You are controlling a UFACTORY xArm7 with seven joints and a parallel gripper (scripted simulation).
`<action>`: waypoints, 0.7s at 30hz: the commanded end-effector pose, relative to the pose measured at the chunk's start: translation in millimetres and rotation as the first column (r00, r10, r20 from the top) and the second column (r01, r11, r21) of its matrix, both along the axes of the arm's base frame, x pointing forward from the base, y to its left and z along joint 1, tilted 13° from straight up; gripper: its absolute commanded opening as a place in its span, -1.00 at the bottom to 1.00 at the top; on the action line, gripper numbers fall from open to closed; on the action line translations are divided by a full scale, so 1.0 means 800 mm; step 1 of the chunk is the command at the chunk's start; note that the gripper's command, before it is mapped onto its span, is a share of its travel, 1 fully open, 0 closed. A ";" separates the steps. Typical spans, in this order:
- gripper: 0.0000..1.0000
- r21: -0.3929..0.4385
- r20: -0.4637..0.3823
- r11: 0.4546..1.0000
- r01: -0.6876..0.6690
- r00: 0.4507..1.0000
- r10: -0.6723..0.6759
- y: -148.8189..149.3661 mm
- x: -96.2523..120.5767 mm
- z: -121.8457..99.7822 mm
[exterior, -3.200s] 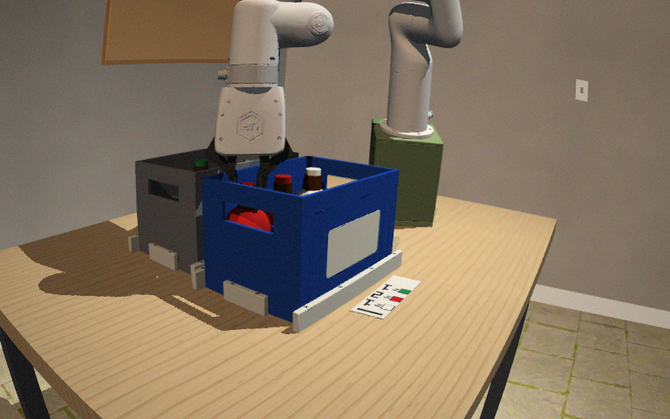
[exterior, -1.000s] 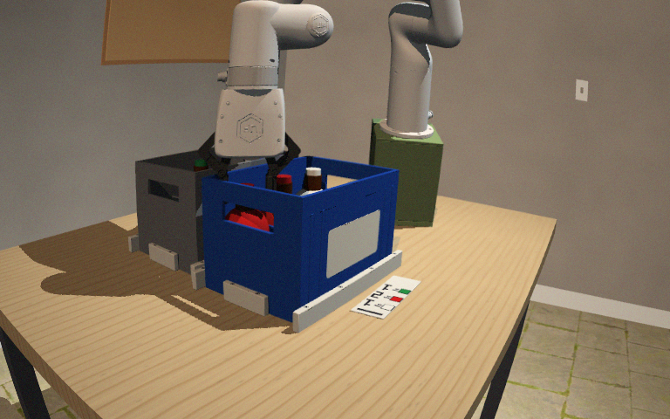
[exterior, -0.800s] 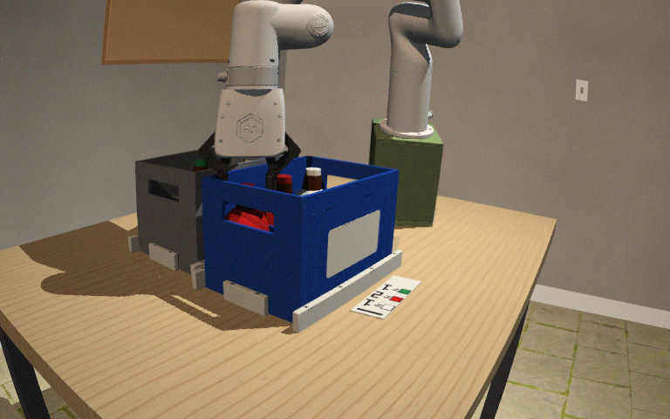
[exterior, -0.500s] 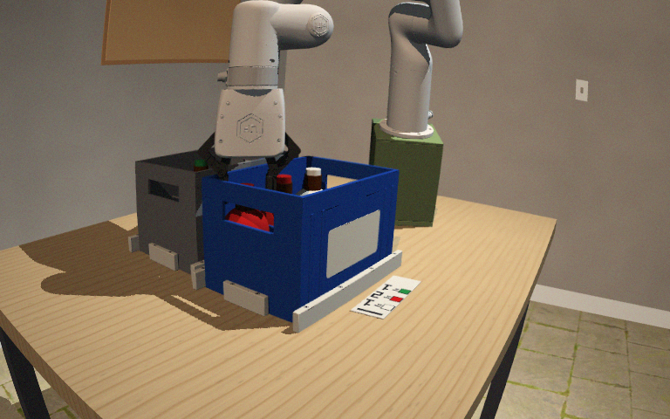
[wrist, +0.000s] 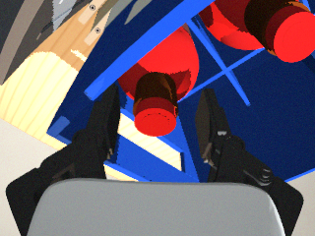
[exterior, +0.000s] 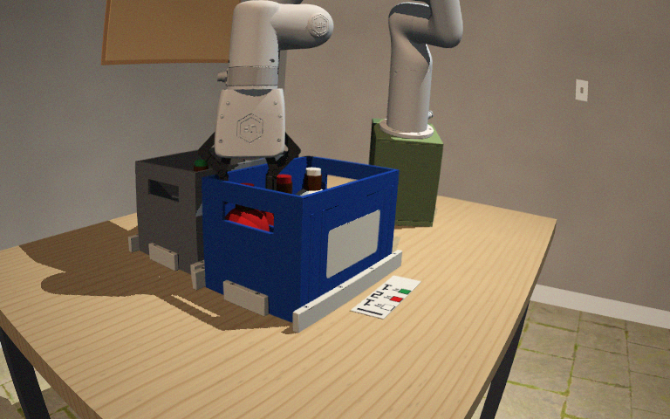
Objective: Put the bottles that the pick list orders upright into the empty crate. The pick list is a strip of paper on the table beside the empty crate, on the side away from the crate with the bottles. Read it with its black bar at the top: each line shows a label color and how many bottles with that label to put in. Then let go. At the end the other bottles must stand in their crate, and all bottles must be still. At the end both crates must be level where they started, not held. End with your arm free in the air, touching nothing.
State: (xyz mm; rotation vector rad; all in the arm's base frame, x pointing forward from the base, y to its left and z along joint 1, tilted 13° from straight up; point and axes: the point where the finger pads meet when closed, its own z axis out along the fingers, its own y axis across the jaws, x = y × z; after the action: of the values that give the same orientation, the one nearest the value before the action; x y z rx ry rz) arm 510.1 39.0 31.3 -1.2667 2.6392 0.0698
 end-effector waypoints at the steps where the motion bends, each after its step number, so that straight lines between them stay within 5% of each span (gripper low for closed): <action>1: 0.29 0.000 0.004 1.000 0.001 1.000 -0.001 -0.001 0.001 0.005; 21: 0.29 0.000 0.004 1.000 0.001 1.000 -0.001 -0.009 -0.009 0.064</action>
State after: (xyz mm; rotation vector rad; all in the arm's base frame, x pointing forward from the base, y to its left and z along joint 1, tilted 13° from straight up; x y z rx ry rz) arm 503.0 33.2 73.1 -1.2666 2.6390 0.0694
